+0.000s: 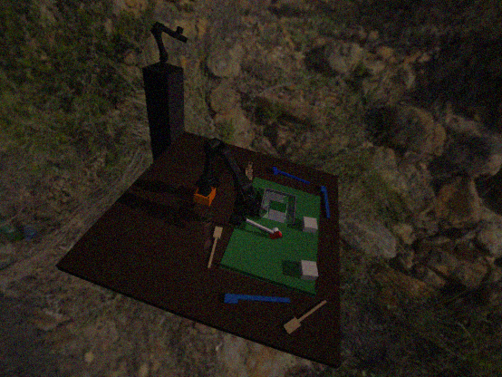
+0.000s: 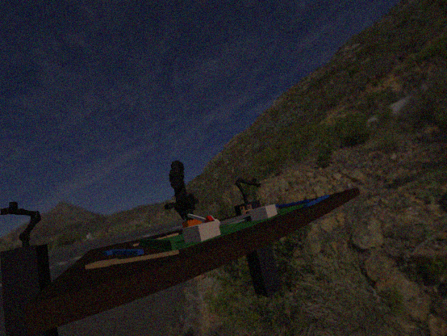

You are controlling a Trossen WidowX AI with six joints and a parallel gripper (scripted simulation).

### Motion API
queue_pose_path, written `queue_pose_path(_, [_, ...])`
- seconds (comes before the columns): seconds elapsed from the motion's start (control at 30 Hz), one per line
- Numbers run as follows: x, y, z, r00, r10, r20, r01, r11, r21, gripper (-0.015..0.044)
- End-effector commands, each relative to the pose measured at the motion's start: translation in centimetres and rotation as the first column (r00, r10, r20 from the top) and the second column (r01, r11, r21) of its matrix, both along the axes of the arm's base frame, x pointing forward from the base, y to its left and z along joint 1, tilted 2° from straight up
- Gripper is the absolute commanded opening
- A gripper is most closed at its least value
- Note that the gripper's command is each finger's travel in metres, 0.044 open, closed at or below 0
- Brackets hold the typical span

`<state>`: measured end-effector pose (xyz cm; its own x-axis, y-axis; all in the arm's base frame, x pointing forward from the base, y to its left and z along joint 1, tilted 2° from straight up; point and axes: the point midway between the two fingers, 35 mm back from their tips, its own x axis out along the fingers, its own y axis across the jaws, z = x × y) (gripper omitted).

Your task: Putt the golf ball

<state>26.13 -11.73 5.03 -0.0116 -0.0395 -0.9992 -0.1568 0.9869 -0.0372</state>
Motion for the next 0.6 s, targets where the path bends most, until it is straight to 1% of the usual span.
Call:
queue_pose_path(0.0, [-1.0, 2.9, -0.2, 1.0, -0.01, 0.01, 0.01, 1.0, 0.001, 0.0])
queue_pose_path(0.2, [-0.9, 2.9, 0.6, 1.0, -0.01, 0.011, 0.01, 1.0, 0.001, 0.0])
queue_pose_path(0.47, [-0.9, 3.1, 4.9, 1.0, -0.01, 0.011, 0.01, 1.0, 0.001, 0.0])
queue_pose_path(0.57, [-1.0, 3.1, 5.8, 1.0, -0.01, 0.011, 0.01, 1.0, 0.001, 0.0])
